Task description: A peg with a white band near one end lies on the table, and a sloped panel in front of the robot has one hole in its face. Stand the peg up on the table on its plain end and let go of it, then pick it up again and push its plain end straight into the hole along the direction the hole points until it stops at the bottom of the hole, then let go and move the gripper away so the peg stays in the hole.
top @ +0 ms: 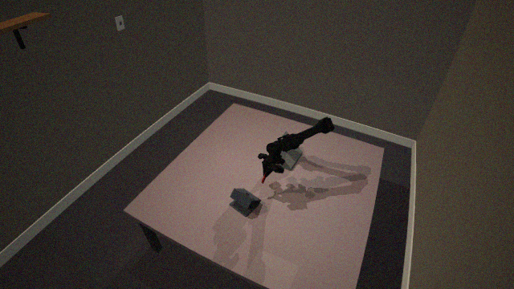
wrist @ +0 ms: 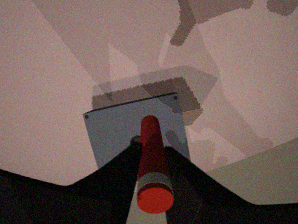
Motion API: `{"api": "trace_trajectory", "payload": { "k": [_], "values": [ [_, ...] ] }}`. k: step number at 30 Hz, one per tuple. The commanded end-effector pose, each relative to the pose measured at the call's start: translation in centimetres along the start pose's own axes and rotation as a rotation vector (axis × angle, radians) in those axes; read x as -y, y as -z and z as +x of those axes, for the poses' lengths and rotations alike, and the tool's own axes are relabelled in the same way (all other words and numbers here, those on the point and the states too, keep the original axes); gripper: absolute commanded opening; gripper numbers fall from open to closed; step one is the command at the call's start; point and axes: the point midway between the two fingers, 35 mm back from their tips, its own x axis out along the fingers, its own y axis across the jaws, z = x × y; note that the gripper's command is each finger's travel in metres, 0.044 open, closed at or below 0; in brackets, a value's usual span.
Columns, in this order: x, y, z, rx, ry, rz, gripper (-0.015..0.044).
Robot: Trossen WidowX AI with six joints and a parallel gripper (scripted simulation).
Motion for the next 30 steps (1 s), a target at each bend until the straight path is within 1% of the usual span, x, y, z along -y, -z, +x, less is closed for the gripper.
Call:
{"api": "trace_trajectory", "payload": {
  "k": [1,16,30],
  "values": [
    [-0.3,0.6,0.1,-0.026,0.006,0.026,0.0],
    [-0.9,2.4,0.1,-0.1,0.042,0.085,0.0],
    [-0.9,3.3,1.6,-0.117,0.049,0.097,0.0]
  ]
}}
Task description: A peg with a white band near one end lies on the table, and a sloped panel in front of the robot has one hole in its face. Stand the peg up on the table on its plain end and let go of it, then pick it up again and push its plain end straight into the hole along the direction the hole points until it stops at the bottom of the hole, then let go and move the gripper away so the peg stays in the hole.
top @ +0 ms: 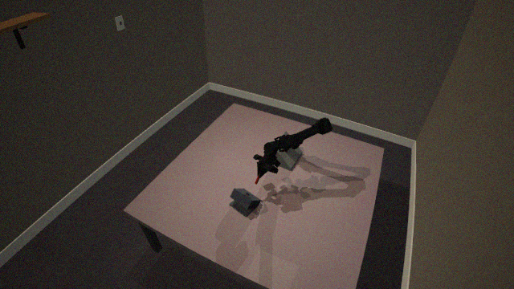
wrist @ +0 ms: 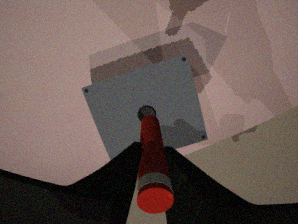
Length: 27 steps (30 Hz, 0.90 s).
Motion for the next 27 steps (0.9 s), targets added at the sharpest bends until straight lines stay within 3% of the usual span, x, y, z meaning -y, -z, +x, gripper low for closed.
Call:
{"api": "trace_trajectory", "payload": {
  "k": [1,27],
  "values": [
    [0.0,0.3,0.5,-0.01,0.001,0.007,0.0],
    [-0.1,1.2,3.6,-0.042,0.022,0.034,0.0]
  ]
}}
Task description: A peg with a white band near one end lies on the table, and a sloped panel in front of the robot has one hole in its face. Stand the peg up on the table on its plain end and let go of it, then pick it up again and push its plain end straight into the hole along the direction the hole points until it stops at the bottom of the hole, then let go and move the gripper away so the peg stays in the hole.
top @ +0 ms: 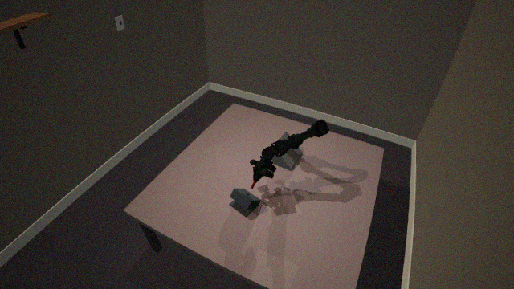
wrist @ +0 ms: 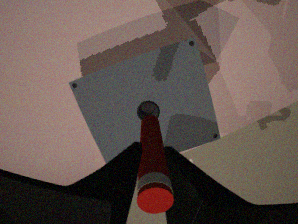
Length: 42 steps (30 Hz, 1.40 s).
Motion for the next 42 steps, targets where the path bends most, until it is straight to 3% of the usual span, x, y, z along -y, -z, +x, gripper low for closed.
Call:
{"api": "trace_trajectory", "payload": {
  "k": [1,29,42],
  "values": [
    [0.0,0.2,0.3,-0.009,0.002,0.007,0.0],
    [0.0,0.2,3.3,-0.016,0.008,-0.001,0.0],
    [-0.2,0.0,3.0,-0.008,0.006,-0.002,0.0]
  ]
}}
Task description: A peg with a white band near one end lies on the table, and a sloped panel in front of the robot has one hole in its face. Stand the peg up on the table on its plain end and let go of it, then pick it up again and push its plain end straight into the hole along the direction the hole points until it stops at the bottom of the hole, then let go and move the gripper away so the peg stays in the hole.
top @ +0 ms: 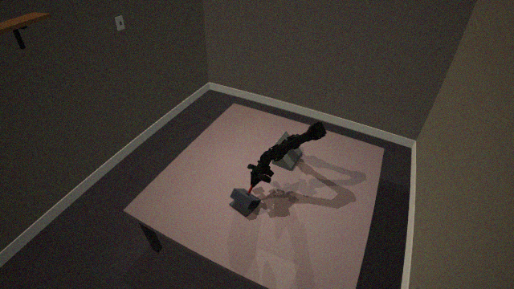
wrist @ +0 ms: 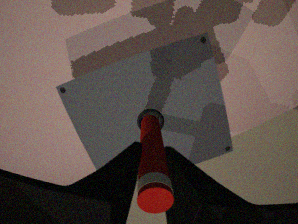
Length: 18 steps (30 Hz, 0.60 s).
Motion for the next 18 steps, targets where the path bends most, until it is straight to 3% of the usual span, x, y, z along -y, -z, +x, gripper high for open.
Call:
{"api": "trace_trajectory", "payload": {
  "k": [1,18],
  "values": [
    [-0.04,-0.04,-0.02,0.002,-0.001,0.0,0.0],
    [0.14,0.22,0.24,0.002,-0.001,0.0,0.0]
  ]
}}
